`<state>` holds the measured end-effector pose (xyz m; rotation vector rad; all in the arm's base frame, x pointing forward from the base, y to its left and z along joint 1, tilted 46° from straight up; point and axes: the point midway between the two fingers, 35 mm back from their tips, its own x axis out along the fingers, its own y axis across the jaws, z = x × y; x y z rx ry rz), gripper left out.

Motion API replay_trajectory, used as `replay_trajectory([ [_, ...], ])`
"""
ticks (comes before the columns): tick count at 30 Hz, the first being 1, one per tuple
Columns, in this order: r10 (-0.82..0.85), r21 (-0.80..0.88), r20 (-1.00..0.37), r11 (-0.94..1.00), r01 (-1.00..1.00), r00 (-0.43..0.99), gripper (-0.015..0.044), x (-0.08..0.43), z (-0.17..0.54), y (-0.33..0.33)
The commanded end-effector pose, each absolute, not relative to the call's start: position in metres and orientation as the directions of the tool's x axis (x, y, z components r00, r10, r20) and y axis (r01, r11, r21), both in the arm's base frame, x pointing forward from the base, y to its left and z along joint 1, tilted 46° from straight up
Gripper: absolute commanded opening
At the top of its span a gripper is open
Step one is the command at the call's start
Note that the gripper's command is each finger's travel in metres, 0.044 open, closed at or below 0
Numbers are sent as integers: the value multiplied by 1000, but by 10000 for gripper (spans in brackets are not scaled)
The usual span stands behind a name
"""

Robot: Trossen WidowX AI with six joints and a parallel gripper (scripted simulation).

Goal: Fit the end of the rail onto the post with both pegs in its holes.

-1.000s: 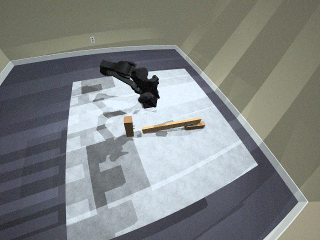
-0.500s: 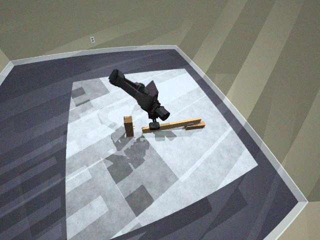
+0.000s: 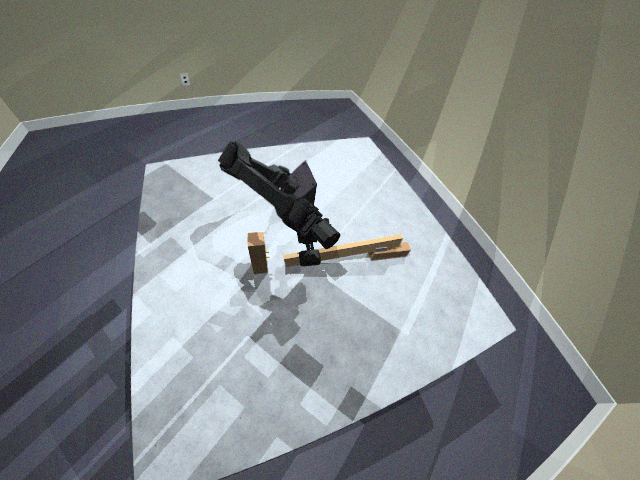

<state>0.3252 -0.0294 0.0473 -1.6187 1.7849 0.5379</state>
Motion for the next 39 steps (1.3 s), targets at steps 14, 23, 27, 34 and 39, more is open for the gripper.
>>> replay_trajectory([
  [14, -714, -118, -700, 148, -982, -24, 440, 323, 26, -51],
  [23, -715, -119, -699, 148, -982, -23, 440, 322, 16, -62],
  [27, -716, -119, -698, 148, -982, -23, 440, 322, 12, -66],
  [34, -717, -119, -697, 148, -982, -23, 414, 321, 7, -72],
  [39, -717, -119, -697, 148, -982, -23, 282, 321, 7, -72],
])
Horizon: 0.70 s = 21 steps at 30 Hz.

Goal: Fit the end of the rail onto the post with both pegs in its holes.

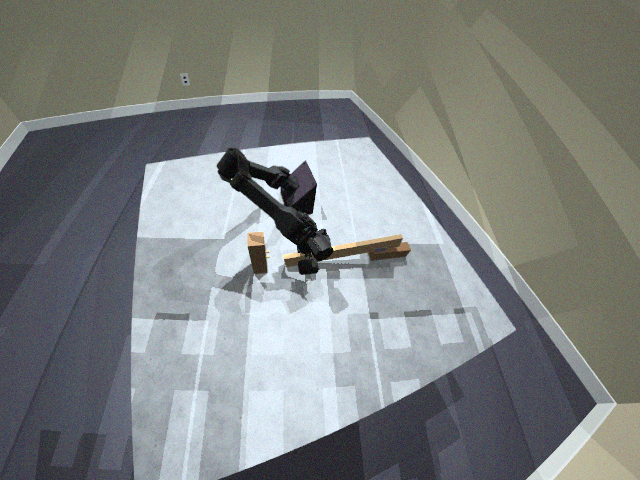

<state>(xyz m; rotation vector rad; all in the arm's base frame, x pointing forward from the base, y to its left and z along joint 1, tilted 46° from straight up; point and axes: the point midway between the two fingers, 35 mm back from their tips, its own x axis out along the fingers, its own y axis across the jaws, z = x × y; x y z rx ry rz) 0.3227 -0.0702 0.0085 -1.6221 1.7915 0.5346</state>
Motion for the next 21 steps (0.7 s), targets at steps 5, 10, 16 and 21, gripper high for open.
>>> replay_trajectory([
  [5, -717, -119, -697, 148, -982, -23, 151, 321, 7, -72],
  [10, -717, -119, -697, 148, -982, -23, 40, 321, 7, -72],
  [16, -717, -119, -697, 148, -982, -23, 0, 321, 7, -72],
  [21, -717, -119, -697, 148, -982, -23, 0, 321, 7, -72],
])
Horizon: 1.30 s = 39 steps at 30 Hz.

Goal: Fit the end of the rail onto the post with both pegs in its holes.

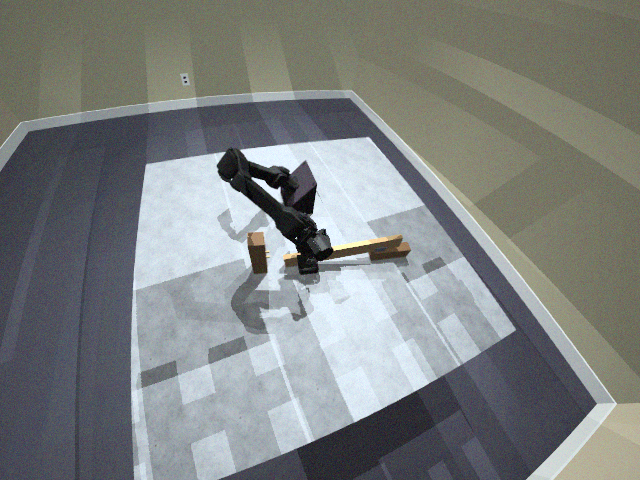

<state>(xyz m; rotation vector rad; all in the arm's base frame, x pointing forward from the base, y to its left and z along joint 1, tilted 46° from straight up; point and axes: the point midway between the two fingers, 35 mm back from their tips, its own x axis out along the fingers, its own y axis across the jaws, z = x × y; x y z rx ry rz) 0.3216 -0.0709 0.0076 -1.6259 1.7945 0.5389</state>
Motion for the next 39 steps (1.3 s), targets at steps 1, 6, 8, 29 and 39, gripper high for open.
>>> replay_trajectory([
  [1, -717, -119, -697, 148, -982, -23, 0, 321, 7, -72],
  [6, -717, -119, -697, 148, -982, -23, 0, 321, 7, -72],
  [8, -717, -119, -697, 148, -982, -23, 0, 321, 7, -71],
  [29, -716, -119, -697, 148, -982, -23, 0, 322, 15, -63],
  [39, -716, -119, -698, 148, -982, -23, 0, 323, 19, -60],
])
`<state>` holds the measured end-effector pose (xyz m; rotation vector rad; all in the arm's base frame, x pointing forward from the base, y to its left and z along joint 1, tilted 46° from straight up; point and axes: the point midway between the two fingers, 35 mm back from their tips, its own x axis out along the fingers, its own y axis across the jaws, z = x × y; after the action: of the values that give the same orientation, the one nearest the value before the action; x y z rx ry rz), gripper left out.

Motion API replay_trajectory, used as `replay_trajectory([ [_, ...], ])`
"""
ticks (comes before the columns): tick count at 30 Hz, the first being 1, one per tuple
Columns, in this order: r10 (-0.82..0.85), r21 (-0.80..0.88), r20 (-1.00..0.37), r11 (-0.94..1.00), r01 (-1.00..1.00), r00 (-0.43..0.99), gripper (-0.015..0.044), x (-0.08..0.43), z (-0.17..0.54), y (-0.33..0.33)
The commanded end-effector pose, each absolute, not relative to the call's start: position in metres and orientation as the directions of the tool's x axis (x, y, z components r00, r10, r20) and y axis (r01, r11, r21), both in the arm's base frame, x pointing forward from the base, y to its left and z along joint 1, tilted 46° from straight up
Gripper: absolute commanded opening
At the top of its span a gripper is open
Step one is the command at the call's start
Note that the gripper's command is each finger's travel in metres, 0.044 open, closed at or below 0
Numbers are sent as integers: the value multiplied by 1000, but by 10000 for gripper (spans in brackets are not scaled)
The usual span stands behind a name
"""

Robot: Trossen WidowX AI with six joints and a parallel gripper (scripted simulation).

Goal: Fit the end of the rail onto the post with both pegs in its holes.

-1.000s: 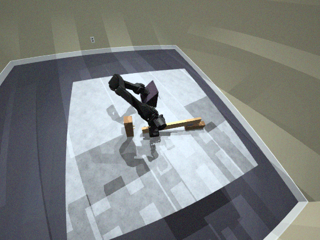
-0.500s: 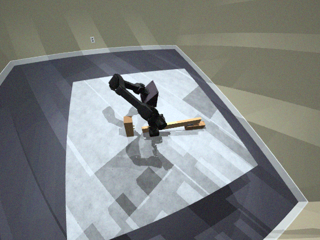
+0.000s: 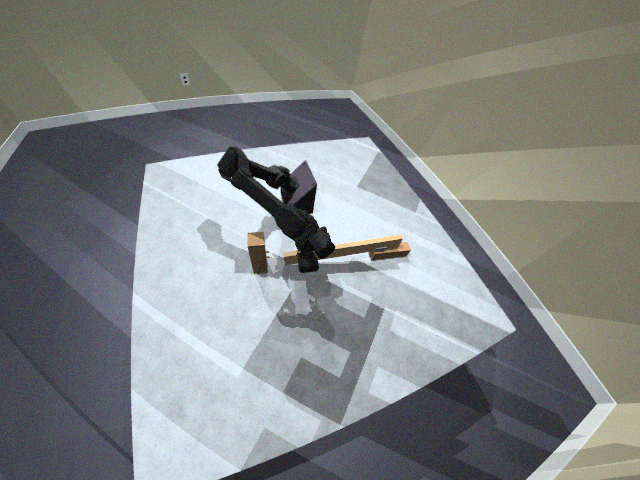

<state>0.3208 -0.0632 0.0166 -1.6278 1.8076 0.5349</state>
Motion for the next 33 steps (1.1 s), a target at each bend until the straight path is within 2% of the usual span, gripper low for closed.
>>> replay_trajectory([
  [1, -716, -119, -698, 148, -982, -23, 0, 323, 19, -59],
  [33, -715, -119, -698, 148, -982, -23, 0, 324, 30, -48],
])
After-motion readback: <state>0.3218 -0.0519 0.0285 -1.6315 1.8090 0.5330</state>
